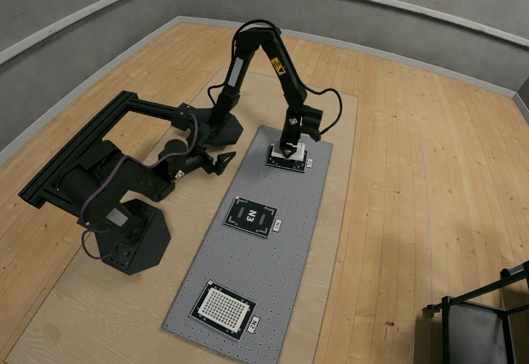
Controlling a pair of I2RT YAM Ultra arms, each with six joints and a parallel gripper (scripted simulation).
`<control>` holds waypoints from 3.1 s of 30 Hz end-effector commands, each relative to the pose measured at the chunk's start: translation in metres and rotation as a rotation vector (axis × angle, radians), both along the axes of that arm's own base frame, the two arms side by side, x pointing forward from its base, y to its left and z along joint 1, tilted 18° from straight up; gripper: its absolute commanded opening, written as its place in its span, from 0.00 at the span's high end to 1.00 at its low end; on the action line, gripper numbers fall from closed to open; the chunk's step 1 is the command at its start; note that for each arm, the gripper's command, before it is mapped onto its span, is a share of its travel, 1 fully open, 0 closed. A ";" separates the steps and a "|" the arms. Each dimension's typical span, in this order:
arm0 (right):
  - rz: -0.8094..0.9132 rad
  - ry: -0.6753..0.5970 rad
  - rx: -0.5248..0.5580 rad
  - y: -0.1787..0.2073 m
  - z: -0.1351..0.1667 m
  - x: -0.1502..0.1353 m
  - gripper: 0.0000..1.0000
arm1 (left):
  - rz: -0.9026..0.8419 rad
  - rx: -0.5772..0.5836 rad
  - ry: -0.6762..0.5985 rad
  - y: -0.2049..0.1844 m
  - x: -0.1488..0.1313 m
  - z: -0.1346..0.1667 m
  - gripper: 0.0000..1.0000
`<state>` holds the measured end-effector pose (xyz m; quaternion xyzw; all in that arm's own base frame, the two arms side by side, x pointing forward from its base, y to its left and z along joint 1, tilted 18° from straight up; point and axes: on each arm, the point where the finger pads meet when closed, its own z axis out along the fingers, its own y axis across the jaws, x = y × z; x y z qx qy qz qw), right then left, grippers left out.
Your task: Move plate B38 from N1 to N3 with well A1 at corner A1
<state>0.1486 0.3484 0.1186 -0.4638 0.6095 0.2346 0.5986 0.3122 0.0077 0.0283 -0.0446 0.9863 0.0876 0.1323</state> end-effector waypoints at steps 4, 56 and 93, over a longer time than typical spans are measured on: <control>0.022 -0.021 0.043 0.011 0.016 -0.002 0.00 | 0.086 -0.002 -0.018 -0.061 -0.007 -0.008 0.19; 0.022 -0.021 0.043 0.011 0.016 -0.002 0.00 | -0.129 0.008 0.031 -0.305 -0.047 -0.076 0.19; 0.022 -0.021 0.043 0.011 0.016 -0.002 0.00 | -0.134 0.004 0.026 -0.299 -0.041 -0.093 0.19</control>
